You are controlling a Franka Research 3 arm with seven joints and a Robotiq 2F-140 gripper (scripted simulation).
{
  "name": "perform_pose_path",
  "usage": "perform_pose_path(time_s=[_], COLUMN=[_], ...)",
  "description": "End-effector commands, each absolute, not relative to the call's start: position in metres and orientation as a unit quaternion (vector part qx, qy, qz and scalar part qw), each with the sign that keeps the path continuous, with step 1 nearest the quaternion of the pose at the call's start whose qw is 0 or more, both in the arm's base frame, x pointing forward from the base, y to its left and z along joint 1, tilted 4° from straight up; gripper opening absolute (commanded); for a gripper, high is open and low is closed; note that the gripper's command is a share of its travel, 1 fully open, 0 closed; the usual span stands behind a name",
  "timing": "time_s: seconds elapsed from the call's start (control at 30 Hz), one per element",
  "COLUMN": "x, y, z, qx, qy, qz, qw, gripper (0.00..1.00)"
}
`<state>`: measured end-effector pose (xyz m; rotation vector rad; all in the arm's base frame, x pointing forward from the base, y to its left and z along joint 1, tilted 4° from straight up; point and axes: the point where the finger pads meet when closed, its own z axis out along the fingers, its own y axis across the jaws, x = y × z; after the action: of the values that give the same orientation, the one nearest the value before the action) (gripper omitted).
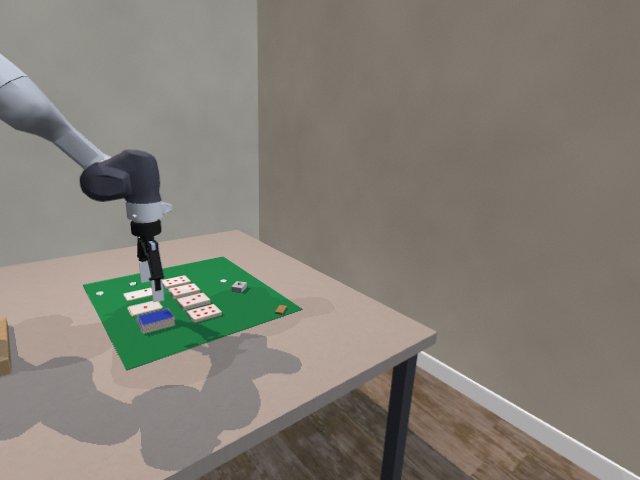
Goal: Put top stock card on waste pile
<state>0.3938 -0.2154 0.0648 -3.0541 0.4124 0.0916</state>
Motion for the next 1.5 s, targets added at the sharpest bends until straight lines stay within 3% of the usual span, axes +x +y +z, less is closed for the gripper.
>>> perform_pose_path(time_s=[0.0,0.37,0.4,1.47], x=[0.396,0.396,0.396,0.395], y=[-0.217,-0.217,-0.217,-0.215], z=[0.065,0.065,0.065,0.024], qx=[-0.992,-0.992,-0.992,-0.992], qy=[0.124,0.124,0.124,0.123], qz=[0.025,0.025,0.025,0.026], qw=[0.026,0.026,0.026,0.026], gripper=[1.0,1.0,0.5,0.5])
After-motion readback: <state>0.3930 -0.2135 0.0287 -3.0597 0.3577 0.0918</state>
